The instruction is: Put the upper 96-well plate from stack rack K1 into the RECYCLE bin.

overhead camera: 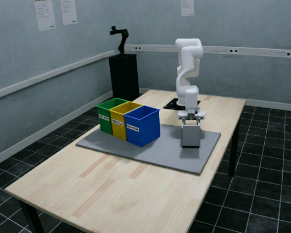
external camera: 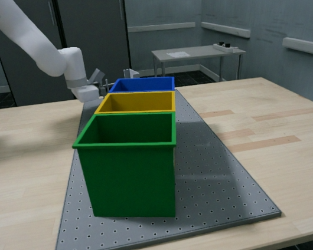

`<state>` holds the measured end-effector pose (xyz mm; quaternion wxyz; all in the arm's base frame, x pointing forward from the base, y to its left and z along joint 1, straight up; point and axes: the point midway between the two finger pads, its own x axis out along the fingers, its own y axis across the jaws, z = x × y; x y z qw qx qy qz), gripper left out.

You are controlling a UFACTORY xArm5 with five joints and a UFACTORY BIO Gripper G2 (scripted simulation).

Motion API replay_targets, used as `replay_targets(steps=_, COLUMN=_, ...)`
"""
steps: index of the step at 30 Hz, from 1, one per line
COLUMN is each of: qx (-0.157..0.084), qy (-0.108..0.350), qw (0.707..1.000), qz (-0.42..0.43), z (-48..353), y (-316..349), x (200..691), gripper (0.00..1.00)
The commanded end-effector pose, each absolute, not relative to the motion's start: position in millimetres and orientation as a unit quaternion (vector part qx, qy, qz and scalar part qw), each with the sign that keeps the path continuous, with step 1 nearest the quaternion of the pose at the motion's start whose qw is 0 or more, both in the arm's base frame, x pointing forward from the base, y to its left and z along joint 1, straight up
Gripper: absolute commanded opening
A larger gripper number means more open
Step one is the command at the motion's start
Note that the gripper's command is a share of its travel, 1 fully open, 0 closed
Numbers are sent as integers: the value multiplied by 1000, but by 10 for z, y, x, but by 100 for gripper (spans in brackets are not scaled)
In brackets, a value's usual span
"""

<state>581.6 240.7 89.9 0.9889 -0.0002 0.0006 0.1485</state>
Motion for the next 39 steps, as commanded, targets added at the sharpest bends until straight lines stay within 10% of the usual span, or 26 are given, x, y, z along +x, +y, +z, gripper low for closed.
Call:
replay_targets(steps=1, qx=1, qy=-1, qw=989, qz=148, z=998, y=2409, x=5823, gripper=0)
replay_targets(steps=39, qx=1, qy=-1, qw=989, qz=148, z=1565, y=2408, x=5824, gripper=0)
